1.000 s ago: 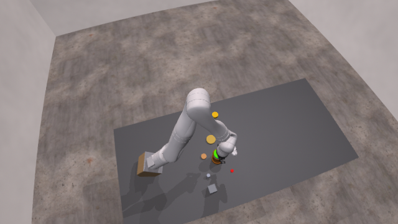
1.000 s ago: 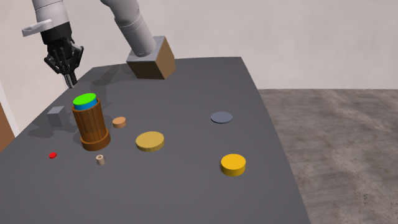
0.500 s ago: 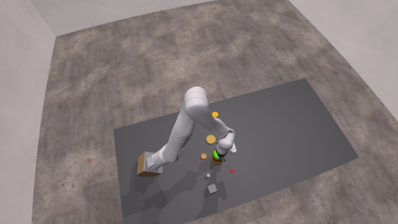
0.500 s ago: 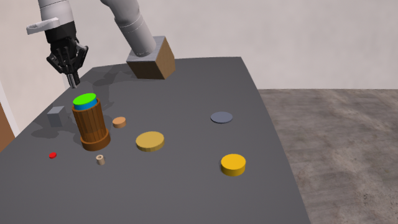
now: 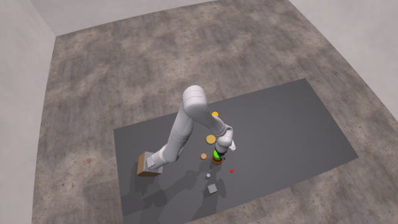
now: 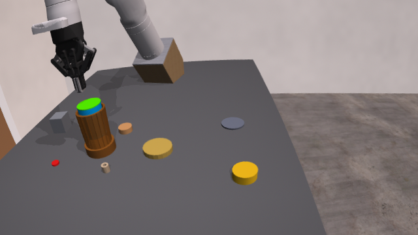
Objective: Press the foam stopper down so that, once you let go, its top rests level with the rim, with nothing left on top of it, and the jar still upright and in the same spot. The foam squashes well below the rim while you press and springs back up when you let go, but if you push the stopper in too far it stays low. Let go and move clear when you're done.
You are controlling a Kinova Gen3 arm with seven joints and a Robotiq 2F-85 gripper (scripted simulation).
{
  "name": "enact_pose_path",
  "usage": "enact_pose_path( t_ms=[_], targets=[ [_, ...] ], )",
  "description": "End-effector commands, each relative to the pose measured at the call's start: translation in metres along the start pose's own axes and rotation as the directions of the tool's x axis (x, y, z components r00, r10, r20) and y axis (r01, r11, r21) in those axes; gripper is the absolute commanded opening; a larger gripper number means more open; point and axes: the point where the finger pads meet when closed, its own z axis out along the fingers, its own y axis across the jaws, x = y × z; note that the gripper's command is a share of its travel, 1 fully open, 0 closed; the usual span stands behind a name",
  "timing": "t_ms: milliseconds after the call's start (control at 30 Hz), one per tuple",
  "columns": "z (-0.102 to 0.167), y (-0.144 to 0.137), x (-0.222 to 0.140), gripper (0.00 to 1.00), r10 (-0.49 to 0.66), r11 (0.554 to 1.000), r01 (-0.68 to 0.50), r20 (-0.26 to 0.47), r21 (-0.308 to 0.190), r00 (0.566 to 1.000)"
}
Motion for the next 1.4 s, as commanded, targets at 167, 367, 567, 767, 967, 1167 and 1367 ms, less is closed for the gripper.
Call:
enact_pose_path(
  t_ms=[167, 367, 567, 767, 967, 1167, 1367],
  targets=[
    [0.0, -0.006, 0.001, 0.0, -0.026, 1.0, 0.026, -0.01, -0.017, 1.0],
    [0.0, -0.008, 0.001, 0.0, -0.036, 0.999, 0.036, -0.014, -0.024, 0.999],
    [0.0, -0.01, 0.001, 0.0, -0.045, 0.999, 0.044, -0.017, -0.029, 0.999],
    [0.001, -0.014, 0.001, 0.0, -0.066, 0.997, 0.065, -0.024, -0.043, 0.998],
    [0.001, -0.014, 0.001, 0.0, -0.067, 0.997, 0.066, -0.024, -0.043, 0.997],
    [0.001, -0.014, 0.001, 0.0, -0.067, 0.997, 0.066, -0.024, -0.043, 0.997],
    [0.001, -0.014, 0.001, 0.0, -0.067, 0.997, 0.066, -0.024, -0.043, 0.997]
  ],
)
